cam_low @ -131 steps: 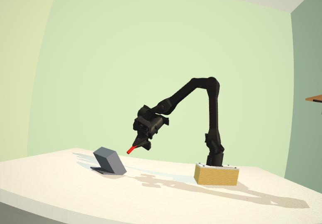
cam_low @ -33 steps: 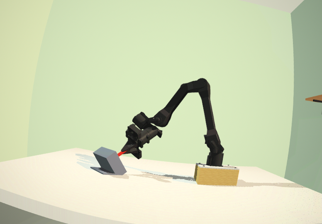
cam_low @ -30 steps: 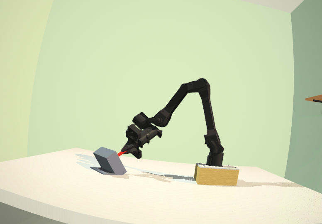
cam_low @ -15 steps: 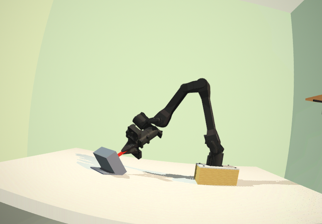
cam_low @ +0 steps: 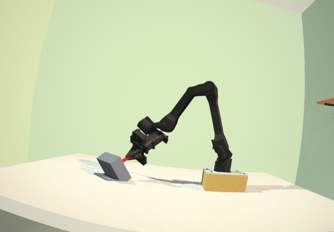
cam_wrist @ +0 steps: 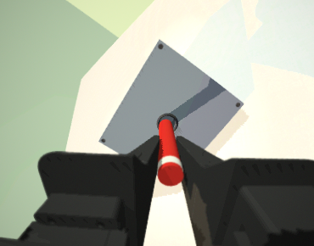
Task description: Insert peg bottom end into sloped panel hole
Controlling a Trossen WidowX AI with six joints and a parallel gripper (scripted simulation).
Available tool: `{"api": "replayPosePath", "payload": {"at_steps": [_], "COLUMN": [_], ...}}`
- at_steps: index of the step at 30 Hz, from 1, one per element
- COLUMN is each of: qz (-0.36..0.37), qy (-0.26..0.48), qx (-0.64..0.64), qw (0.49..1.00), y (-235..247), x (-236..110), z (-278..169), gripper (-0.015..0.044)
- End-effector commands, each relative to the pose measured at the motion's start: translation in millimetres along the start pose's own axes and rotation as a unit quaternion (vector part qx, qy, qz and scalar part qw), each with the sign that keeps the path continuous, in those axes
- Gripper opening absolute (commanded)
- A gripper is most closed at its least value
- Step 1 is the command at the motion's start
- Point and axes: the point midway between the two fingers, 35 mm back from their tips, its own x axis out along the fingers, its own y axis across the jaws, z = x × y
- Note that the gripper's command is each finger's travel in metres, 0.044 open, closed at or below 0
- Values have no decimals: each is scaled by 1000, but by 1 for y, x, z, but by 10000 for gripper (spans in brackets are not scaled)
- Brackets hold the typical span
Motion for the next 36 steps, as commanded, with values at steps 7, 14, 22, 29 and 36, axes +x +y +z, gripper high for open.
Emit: {"api": "replayPosePath", "payload": {"at_steps": [7, 14, 22, 29, 36], "qz": [-1, -1, -1, -1, -1], "qy": [1, 1, 1, 1, 1], "qx": [3, 2, 2, 2, 2], "qw": [1000, 1000, 1000, 1000, 1000], "y": [-2, -2, -2, -3, -3], "x": [3, 5, 8, 9, 10], "z": [-1, 0, 1, 1, 0], "gripper": [0, 0, 0, 0, 0]}}
